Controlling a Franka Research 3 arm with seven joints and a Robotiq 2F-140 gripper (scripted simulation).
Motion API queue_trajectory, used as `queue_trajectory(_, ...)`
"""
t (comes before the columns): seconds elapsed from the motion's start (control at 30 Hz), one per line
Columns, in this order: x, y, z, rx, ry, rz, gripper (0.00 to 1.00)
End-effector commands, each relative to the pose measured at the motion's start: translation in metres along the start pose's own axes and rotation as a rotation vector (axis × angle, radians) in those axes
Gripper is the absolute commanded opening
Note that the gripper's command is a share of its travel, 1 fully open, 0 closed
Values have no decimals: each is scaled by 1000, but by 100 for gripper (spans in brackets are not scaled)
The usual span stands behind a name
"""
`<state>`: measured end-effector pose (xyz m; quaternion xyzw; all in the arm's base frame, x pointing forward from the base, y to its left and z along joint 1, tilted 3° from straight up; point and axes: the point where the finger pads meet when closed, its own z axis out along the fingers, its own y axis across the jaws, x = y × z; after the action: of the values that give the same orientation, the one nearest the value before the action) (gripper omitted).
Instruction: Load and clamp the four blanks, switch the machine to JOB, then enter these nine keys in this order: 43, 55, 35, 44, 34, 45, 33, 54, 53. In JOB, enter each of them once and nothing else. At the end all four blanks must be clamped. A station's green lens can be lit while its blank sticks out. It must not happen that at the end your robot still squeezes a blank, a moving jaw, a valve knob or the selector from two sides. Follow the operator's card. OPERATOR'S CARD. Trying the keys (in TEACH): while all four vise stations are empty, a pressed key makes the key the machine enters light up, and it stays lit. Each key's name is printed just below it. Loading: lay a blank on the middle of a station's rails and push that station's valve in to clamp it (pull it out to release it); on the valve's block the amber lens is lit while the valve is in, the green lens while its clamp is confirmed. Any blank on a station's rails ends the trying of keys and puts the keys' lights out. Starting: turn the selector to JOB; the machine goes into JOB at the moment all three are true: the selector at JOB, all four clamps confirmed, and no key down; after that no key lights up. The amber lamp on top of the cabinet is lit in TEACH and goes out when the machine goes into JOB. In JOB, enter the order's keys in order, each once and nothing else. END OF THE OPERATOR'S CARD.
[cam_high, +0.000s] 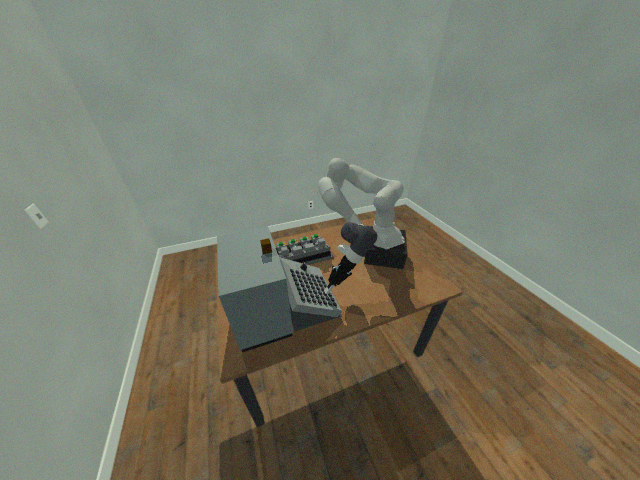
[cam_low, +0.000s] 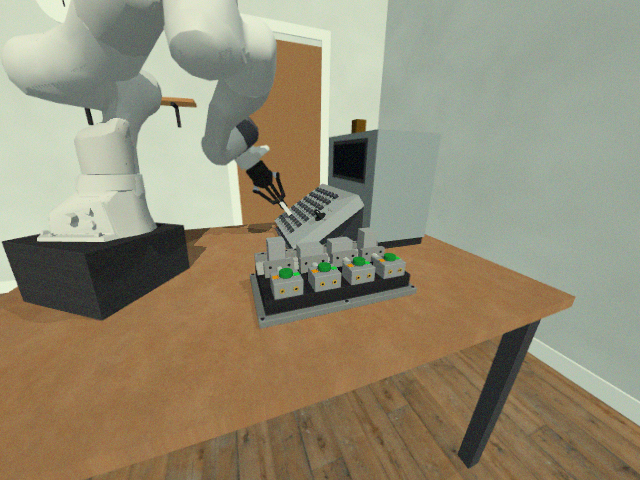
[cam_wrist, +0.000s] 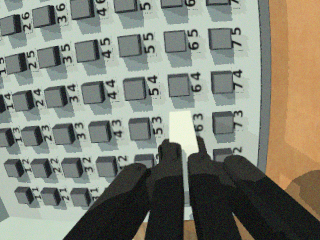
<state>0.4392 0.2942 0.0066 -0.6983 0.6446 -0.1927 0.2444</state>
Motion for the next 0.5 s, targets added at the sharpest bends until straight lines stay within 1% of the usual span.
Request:
queue_trajectory(0.0,-2,1,1,0,-4,1,0)
queue_trajectory(0.47,-2,1,9,0,-4,1,0)
